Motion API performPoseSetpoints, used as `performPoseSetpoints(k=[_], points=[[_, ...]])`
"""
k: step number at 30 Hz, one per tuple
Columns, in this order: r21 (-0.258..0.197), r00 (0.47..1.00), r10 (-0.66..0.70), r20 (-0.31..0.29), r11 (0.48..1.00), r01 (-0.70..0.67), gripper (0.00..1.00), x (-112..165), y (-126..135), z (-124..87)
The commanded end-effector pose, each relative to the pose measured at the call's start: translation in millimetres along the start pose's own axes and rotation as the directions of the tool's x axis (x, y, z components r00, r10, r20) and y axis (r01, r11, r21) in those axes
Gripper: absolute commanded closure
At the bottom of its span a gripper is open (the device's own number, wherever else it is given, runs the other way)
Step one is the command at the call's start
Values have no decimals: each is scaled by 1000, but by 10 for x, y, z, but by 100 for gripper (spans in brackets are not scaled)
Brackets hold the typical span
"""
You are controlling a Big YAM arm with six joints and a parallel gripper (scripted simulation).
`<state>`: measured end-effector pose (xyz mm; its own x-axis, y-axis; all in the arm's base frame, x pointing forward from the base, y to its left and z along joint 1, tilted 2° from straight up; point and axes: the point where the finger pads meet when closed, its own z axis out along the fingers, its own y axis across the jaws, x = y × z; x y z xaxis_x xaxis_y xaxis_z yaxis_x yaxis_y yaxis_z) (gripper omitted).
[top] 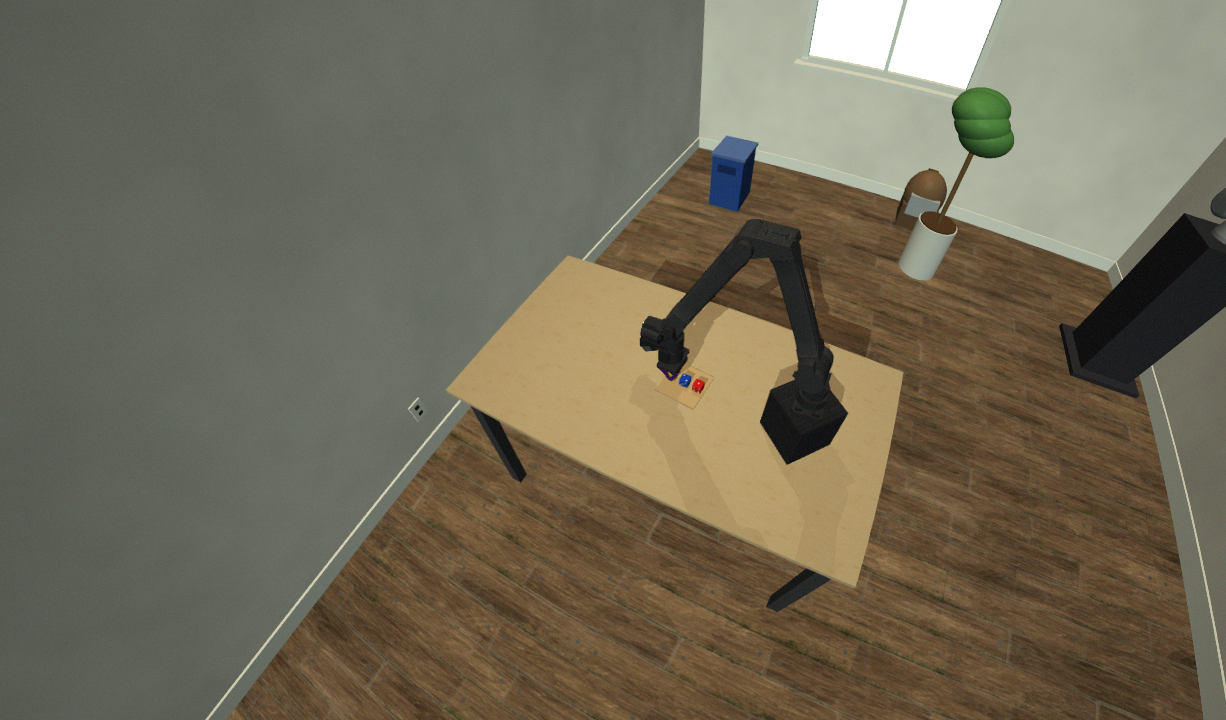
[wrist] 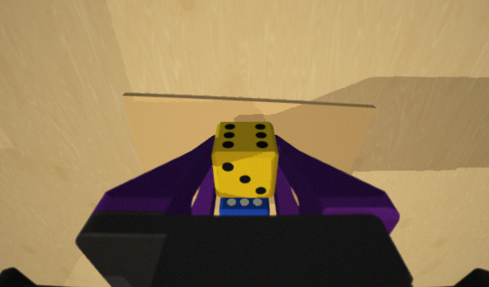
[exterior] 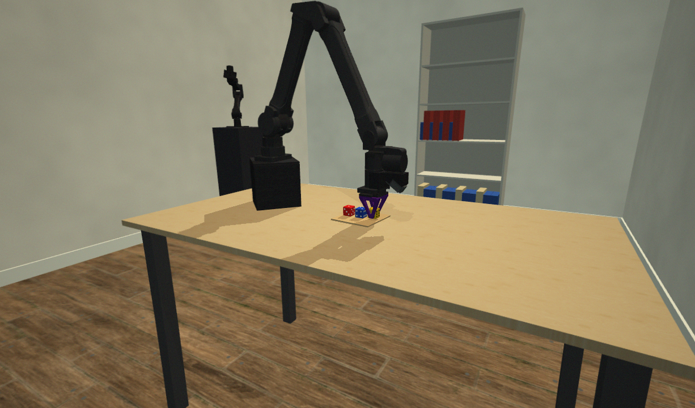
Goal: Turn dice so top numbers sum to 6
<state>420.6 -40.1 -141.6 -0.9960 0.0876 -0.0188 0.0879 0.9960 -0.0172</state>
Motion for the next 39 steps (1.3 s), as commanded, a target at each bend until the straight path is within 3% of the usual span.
performPoseSetpoints(k=[1,13,39], points=[[-1,999,-7,44,1000,7,74,-146,2,-84],[-1,999,-6,33,1000,6,74,-131,0,12],[-1,999,-6,41,1000,6,74,-159,-1,-31]])
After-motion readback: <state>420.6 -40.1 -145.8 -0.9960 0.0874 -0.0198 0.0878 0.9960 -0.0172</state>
